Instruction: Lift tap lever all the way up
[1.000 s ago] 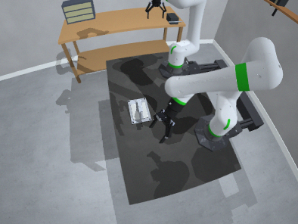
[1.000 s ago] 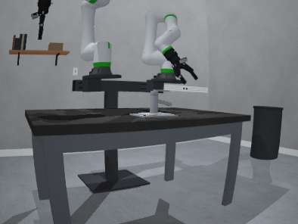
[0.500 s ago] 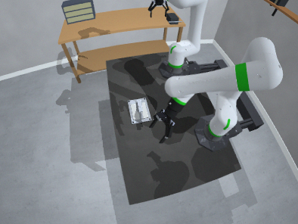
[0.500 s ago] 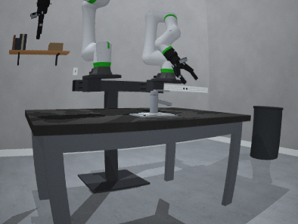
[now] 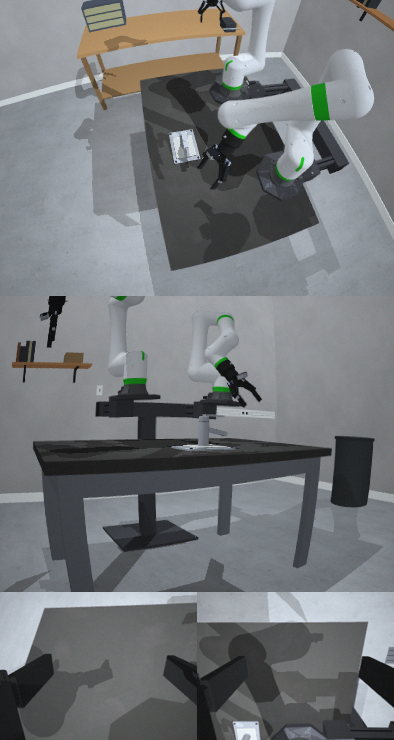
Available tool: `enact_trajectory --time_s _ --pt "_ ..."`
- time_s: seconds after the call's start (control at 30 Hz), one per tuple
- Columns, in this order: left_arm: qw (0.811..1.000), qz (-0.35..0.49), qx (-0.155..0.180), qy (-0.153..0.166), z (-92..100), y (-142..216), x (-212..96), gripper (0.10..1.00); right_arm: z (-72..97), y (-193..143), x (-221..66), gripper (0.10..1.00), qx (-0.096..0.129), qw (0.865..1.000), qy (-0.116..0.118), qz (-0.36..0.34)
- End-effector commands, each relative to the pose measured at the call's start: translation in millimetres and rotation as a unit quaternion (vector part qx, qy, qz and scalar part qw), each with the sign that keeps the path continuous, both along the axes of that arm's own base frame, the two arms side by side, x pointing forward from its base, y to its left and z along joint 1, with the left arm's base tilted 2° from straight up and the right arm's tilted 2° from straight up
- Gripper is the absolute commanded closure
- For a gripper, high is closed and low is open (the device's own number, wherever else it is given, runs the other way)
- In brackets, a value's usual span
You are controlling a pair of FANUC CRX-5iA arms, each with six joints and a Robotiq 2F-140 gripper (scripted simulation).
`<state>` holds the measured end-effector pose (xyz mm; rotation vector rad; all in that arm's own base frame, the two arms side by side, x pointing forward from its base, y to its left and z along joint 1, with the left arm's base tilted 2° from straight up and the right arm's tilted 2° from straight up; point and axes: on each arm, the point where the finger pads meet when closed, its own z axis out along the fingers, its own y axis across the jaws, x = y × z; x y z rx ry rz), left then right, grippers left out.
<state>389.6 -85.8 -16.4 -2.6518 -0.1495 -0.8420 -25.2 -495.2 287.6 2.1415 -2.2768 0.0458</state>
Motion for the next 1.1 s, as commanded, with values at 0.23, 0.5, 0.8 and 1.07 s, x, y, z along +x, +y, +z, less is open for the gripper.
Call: enact_trajectory --time_s 0.23,0.5,0.8,1.07 --pt "1.000 0.000 0.000 -0.001 0.5 -0.3 0.5 0.098 1.7 -0.6 -3.0 0.098 -0.002 1.000 0.001 0.003" --pt "1.000 0.002 -0.001 0.000 0.4 -0.7 0.5 0.098 1.8 -0.6 -3.3 0.098 -0.002 1.000 0.001 0.003" --pt "0.986 0.141 -0.090 0.006 -4.3 -42.4 5.2 0.098 1.8 -0.6 -3.3 0.098 -0.002 1.000 0.001 0.003" --pt "0.954 0.254 -0.156 0.014 -6.7 -82.1 10.5 0.098 1.8 -0.6 -3.3 0.098 -0.002 1.000 0.001 0.003"
